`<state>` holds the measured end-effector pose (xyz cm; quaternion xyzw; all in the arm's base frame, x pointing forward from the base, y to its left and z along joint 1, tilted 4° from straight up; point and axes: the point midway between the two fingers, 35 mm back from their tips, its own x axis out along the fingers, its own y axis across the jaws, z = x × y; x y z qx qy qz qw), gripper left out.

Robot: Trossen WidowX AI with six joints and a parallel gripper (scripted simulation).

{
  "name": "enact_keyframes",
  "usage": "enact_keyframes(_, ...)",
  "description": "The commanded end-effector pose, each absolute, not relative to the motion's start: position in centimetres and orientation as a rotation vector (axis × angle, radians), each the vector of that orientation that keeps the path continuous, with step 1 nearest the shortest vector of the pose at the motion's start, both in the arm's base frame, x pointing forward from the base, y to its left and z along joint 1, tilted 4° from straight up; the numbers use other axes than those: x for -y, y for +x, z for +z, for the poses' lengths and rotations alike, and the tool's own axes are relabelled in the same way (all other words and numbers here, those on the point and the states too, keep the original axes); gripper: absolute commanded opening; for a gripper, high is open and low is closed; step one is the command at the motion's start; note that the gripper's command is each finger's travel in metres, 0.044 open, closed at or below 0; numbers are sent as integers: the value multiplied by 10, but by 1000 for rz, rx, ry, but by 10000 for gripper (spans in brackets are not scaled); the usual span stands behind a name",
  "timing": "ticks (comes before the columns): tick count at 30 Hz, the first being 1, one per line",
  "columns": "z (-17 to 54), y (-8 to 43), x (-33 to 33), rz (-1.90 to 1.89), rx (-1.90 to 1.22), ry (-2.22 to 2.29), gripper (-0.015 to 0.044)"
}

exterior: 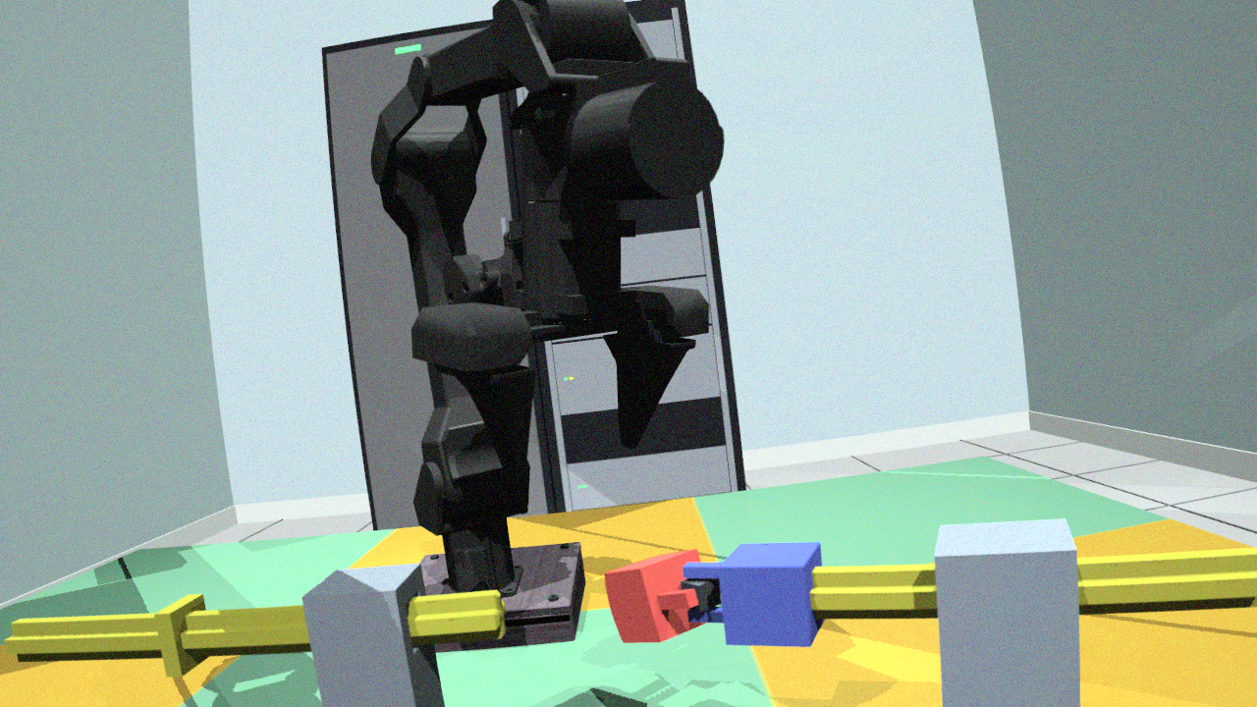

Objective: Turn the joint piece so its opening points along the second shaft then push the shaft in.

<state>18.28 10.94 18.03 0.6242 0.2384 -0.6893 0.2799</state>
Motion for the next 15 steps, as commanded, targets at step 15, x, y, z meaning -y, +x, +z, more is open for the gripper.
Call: enact_keyframes(15,149,189,-110,-1922,-536,1730,440)
